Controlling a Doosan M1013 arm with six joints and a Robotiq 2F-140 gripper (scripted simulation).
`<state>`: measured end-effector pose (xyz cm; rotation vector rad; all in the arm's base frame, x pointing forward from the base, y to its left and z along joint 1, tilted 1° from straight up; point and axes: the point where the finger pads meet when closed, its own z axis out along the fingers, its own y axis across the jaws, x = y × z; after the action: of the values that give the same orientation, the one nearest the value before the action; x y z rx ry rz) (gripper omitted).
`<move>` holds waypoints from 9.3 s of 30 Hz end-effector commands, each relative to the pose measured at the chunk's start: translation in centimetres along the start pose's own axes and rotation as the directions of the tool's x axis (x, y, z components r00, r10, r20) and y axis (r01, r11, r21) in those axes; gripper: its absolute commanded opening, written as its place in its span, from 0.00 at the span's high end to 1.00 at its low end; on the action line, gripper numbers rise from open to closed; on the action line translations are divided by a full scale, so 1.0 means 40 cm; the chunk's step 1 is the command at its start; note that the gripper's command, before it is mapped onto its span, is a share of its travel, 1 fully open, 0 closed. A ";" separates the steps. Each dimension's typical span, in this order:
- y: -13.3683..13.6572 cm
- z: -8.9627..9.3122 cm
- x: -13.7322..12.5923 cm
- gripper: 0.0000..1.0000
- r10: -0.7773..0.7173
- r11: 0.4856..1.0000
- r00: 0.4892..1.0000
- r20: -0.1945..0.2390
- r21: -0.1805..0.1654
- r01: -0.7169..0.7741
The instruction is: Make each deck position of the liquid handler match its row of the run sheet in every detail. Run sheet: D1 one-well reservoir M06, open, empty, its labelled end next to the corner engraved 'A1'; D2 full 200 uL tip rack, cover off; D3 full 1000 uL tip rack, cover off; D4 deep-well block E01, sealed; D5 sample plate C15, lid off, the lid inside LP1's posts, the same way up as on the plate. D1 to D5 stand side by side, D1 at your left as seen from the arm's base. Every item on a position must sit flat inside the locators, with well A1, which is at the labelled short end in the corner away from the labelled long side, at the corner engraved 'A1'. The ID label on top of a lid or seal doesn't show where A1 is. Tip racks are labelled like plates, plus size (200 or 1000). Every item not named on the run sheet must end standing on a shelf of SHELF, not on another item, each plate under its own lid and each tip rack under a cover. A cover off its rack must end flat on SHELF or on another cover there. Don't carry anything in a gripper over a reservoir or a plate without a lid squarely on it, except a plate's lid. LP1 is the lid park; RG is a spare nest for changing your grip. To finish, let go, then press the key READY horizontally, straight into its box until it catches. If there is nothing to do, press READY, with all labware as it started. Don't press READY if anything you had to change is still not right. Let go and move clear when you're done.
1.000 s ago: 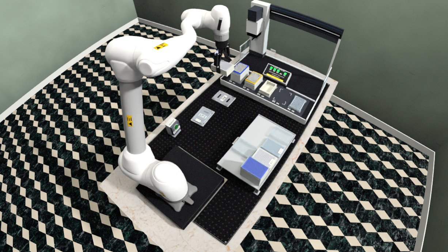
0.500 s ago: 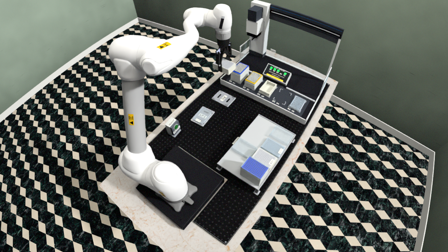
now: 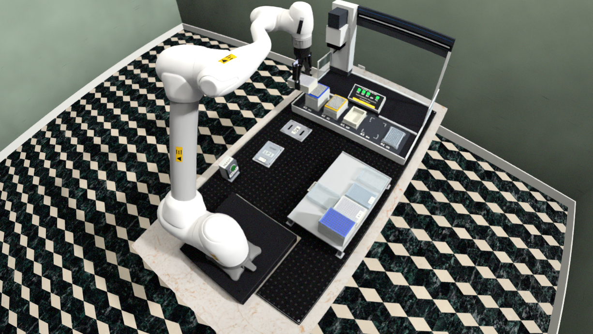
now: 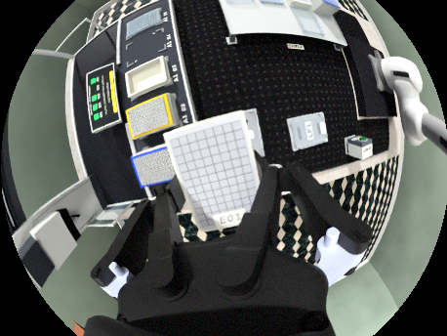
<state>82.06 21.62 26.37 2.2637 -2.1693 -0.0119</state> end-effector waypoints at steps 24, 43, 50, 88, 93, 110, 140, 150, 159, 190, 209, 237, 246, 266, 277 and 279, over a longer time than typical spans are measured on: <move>-0.001 -0.003 -0.001 0.90 -0.466 0.885 0.885 0.000 0.002 0.466; -0.001 -0.003 -0.001 0.90 -0.727 0.686 0.686 0.000 0.002 0.727; -0.001 -0.003 -0.001 0.90 -0.792 0.610 0.610 0.000 0.002 0.792; -0.001 -0.003 -0.001 0.90 -1.000 0.026 0.026 -0.001 0.001 1.000; -0.001 -0.003 -0.001 0.90 -1.000 0.027 0.027 -0.001 0.001 1.000; 0.008 -0.003 0.162 0.90 -1.000 0.023 0.023 -0.001 0.001 1.000; 0.023 -0.003 0.450 0.90 -1.000 0.024 0.024 -0.001 0.001 1.000; 0.026 -0.003 0.514 0.90 -1.000 0.026 0.026 -0.001 0.001 1.000; 0.032 -0.003 0.627 0.90 -1.000 0.026 0.026 -0.001 0.001 1.000; 0.034 -0.003 0.905 0.90 -1.000 0.026 0.026 -0.002 0.000 1.000; -0.178 -0.003 0.916 0.90 -1.000 0.026 0.026 -0.002 0.000 1.000; -0.373 -0.004 0.926 0.90 -1.000 0.026 0.026 -0.002 0.000 1.000; -0.373 -0.004 0.926 0.90 -1.000 0.026 0.026 -0.002 0.001 1.000; -0.373 -0.004 0.926 0.90 -1.000 0.026 0.026 -0.002 0.001 1.000; -0.373 -0.004 0.926 0.90 -1.000 0.026 0.026 -0.002 0.001 1.000; -0.373 -0.004 0.926 0.90 -1.000 0.026 0.026 -0.002 0.001 1.000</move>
<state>98.53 -14.76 26.15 3.1427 0.0257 -0.0159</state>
